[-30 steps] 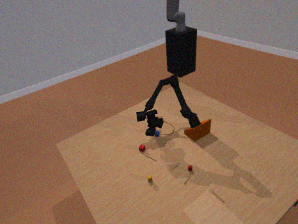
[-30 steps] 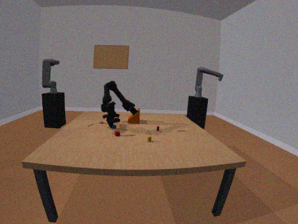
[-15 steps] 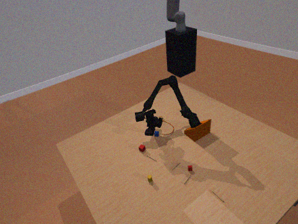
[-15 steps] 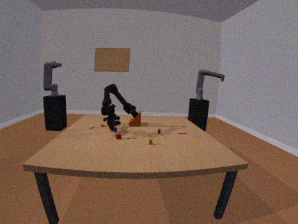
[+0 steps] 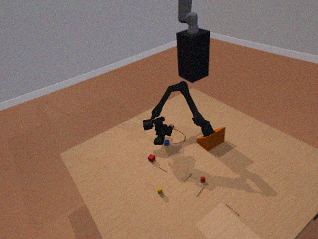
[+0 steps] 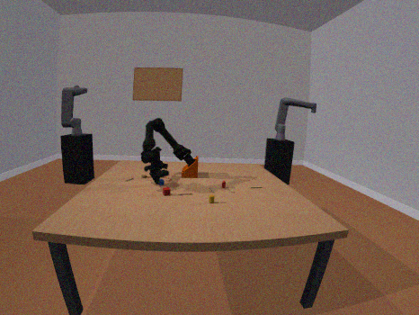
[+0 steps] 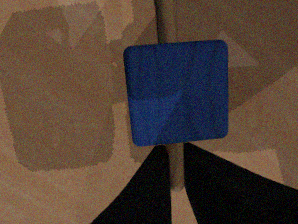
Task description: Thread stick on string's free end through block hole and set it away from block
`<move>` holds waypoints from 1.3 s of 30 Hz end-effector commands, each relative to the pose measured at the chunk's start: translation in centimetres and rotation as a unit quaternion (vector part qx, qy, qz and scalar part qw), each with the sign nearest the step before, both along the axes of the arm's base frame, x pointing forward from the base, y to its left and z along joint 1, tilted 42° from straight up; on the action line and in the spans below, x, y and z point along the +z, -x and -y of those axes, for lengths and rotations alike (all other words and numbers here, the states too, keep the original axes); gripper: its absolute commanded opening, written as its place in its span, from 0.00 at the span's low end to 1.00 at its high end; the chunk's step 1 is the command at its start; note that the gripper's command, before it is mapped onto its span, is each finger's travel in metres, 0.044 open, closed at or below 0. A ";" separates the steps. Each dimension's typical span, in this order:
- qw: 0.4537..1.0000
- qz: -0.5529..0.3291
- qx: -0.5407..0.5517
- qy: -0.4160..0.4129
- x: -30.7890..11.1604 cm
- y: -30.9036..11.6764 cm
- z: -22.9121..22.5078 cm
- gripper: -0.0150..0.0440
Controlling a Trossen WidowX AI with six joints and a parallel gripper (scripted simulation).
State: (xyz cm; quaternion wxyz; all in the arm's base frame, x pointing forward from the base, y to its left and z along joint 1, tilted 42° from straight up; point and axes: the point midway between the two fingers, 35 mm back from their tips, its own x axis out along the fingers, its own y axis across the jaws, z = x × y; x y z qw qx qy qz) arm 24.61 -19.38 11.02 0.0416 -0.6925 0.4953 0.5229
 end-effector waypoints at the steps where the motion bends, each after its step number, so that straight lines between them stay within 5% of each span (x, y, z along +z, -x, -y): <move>1: 1.000 -0.004 -0.002 -0.005 -0.2 -0.1 0.1 0.25; 39: 1.000 -0.004 -0.003 -0.005 1.2 -2.0 1.8 0.25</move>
